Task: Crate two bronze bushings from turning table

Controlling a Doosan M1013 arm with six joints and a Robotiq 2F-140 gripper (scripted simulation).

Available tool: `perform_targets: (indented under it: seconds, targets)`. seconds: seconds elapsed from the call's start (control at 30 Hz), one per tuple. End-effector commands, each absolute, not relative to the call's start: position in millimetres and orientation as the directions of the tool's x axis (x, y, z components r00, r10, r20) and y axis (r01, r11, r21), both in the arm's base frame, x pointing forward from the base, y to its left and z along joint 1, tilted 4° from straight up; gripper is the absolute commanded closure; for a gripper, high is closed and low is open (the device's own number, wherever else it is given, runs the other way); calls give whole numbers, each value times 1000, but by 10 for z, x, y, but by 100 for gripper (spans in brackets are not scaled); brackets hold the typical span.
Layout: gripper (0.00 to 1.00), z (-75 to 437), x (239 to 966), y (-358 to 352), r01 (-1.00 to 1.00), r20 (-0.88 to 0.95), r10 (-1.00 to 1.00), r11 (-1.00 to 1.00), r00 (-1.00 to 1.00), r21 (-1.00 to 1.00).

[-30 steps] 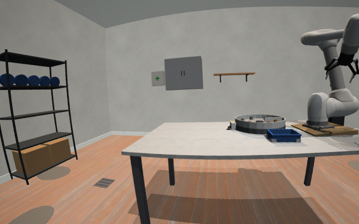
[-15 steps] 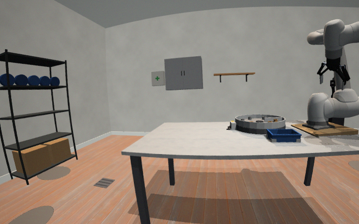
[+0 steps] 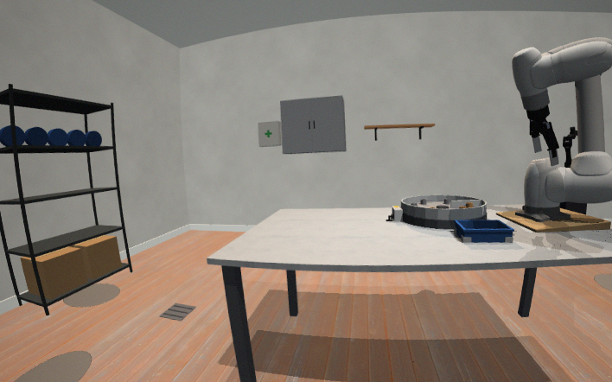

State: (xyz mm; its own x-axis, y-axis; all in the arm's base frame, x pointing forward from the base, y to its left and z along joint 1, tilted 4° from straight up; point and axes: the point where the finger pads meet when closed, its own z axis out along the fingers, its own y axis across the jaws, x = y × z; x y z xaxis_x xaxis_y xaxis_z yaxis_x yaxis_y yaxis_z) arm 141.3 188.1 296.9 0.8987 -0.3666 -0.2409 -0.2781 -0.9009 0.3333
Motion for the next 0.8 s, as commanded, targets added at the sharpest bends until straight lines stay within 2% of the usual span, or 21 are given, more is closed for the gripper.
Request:
perform_targets:
  seconds: [0.0, 0.27, 0.33, 0.5, 0.77]
  targets:
    - [0, 2875, 1645, 1796, -434, -198, -507, -843, 839, 319]
    - [0, 2702, 2107, 1514, -720, -117, -766, -637, 633, 276]
    - [0, 2702, 2107, 1514, -720, -117, -766, -637, 633, 276]
    - [0, 2581, 2431, 1222, -879, -69, -908, -417, 413, 230]
    - [0, 2443, 2789, 752, -983, -27, -996, -85, 82, 160]
